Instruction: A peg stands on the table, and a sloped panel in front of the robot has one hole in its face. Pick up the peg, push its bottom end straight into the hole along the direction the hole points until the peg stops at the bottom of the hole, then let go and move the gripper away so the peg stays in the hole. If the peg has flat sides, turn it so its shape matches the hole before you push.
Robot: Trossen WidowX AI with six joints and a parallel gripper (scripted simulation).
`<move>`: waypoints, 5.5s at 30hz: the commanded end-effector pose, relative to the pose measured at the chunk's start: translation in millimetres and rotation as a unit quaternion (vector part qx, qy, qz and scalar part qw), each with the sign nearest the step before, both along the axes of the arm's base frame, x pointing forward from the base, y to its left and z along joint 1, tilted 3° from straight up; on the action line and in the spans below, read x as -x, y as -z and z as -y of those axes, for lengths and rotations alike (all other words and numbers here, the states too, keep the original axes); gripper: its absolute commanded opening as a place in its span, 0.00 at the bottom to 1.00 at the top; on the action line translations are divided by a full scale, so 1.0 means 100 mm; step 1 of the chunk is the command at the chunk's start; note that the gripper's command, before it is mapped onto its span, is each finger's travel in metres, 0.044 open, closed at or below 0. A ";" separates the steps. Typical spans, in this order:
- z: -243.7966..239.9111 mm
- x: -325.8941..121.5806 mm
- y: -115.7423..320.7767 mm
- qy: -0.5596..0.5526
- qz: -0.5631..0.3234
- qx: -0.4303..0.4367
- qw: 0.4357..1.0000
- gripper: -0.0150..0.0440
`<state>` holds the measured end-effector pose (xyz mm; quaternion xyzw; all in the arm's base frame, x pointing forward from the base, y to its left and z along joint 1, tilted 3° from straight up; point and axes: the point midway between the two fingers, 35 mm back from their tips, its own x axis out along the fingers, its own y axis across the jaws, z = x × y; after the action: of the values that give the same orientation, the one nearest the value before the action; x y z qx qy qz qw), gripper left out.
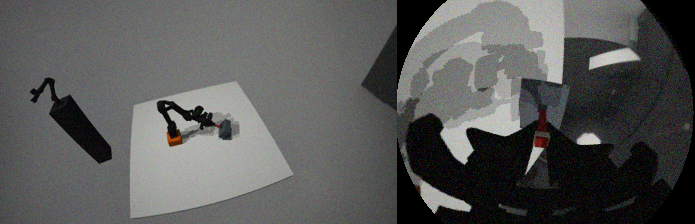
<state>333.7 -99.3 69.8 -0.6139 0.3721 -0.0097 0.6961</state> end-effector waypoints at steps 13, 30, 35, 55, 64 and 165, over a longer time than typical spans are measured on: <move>0.09 -0.16 0.11 -0.004 0.001 0.002 1.000 0.25; 0.08 -0.11 0.11 0.000 -0.002 0.001 1.000 0.25; 0.08 -0.12 0.11 0.000 -0.002 0.001 1.000 0.25; 0.11 -0.19 0.12 0.000 -0.002 0.001 1.000 0.25; 0.12 -0.22 0.13 0.000 -0.001 0.001 1.000 0.25; 0.18 -0.32 0.19 0.002 -0.001 0.000 1.000 1.00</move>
<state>369.0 -118.3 48.3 -0.6149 0.3732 -0.0081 0.6947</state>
